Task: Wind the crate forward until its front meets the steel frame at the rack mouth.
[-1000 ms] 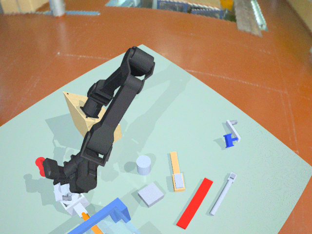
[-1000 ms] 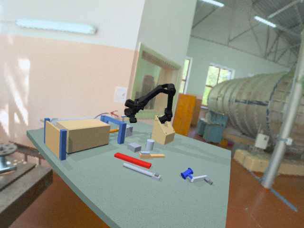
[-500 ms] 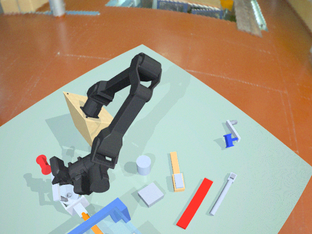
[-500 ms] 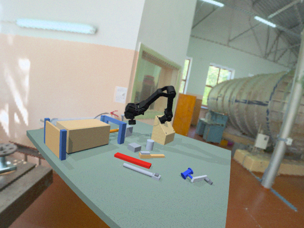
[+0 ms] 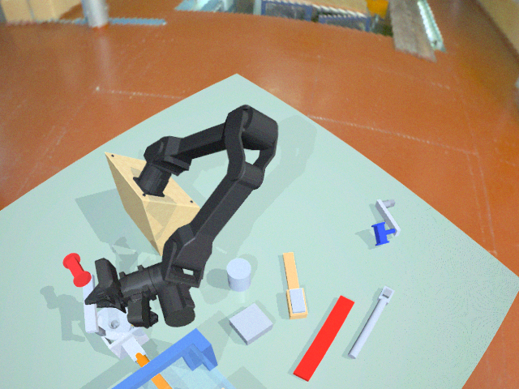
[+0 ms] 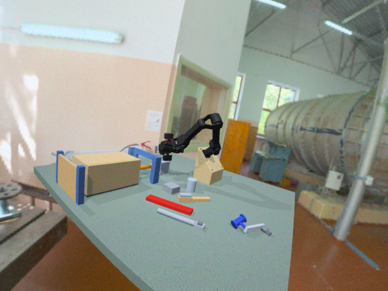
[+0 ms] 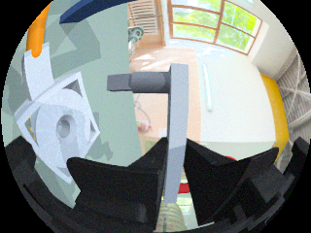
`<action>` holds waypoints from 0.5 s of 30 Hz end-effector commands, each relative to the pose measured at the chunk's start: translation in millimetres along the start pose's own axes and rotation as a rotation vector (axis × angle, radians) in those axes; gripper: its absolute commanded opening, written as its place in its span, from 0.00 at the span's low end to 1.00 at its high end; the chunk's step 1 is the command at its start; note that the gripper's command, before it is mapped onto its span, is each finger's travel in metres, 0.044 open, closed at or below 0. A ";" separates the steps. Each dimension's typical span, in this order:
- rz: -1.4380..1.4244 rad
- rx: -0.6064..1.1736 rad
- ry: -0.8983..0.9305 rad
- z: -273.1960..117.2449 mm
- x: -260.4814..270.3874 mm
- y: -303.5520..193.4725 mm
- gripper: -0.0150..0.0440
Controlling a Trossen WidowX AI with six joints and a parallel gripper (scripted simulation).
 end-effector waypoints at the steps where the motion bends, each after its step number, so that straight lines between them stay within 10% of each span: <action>1: 0.008 -0.021 -0.072 -0.3 -1.1 1.1 0.25; 15: 0.000 -0.026 -0.106 -1.9 1.9 -4.4 0.25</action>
Point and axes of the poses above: the point midway between the two fingers, 35 mm back from their tips, its own z axis out along the fingers, its own x axis across the jaws, y = z × x, the point moved 1 cm from there along -z, back along the fingers, and after that the axes turned 15 degrees about z, right-handed, at the moved point
